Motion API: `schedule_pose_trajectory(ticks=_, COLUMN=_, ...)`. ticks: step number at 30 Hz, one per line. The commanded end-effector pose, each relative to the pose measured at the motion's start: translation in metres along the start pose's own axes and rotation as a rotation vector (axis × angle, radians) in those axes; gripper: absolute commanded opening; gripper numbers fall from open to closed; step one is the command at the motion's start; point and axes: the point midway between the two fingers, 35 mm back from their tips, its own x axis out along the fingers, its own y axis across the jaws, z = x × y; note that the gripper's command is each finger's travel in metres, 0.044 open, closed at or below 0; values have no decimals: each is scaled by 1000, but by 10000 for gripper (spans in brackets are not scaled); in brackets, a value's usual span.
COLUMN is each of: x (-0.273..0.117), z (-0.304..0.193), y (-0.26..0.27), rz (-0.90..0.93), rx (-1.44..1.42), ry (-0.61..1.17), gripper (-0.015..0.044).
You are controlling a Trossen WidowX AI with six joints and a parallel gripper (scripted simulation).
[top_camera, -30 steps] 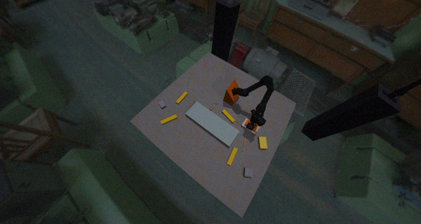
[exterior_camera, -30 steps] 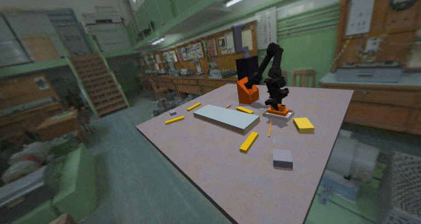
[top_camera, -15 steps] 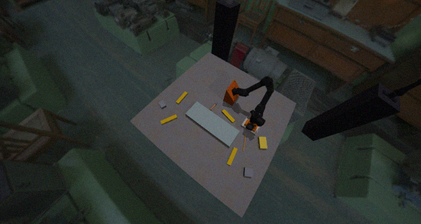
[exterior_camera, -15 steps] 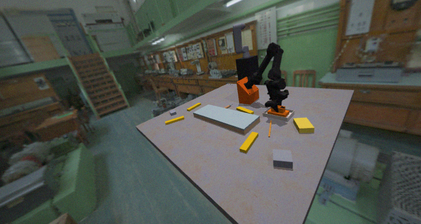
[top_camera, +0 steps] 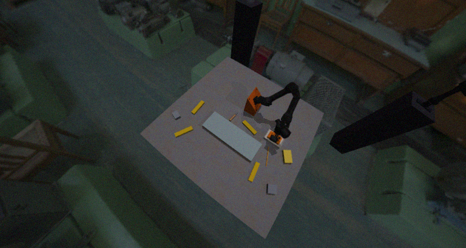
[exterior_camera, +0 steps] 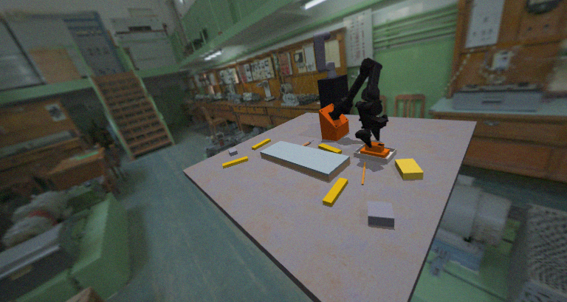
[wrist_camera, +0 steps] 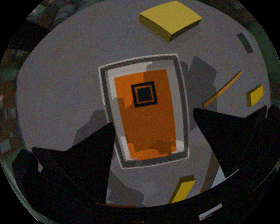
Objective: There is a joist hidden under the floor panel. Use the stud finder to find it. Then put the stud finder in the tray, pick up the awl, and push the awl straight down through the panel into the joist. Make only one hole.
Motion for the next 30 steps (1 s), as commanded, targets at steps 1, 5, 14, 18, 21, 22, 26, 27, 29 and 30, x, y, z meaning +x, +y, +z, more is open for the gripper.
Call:
schedule_pose_trajectory(ticks=1, x=-57, z=18, y=6, rz=-3, rx=-6, ry=-16, gripper=440)
schedule_pose_trajectory(ticks=5, x=-59, z=19, y=7, rz=-4, rx=-6, ry=-17, gripper=440)
schedule_pose_trajectory(ticks=14, x=-42, z=-55, y=-74, rz=-109, rx=305, ry=124, gripper=440)
schedule_pose_trajectory(ticks=18, x=-49, z=-105, y=-108, rz=-158, rx=492, ry=185, gripper=440)
schedule_pose_trajectory(ticks=21, x=-57, z=-145, y=-127, rz=-187, rx=633, ry=222, gripper=440)
schedule_pose_trajectory(ticks=22, x=-60, z=-159, y=-132, rz=-195, rx=680, ry=233, gripper=440)
schedule_pose_trajectory(ticks=26, x=-73, z=-214, y=-144, rz=-221, rx=870, ry=267, gripper=440)
schedule_pose_trajectory(ticks=27, x=-76, z=-228, y=-146, rz=-225, rx=918, ry=273, gripper=440)
schedule_pose_trajectory(ticks=29, x=-83, z=-257, y=-146, rz=-232, rx=1016, ry=284, gripper=440)
schedule_pose_trajectory(ticks=30, x=-86, z=-271, y=-145, rz=-234, rx=1065, ry=287, gripper=440)
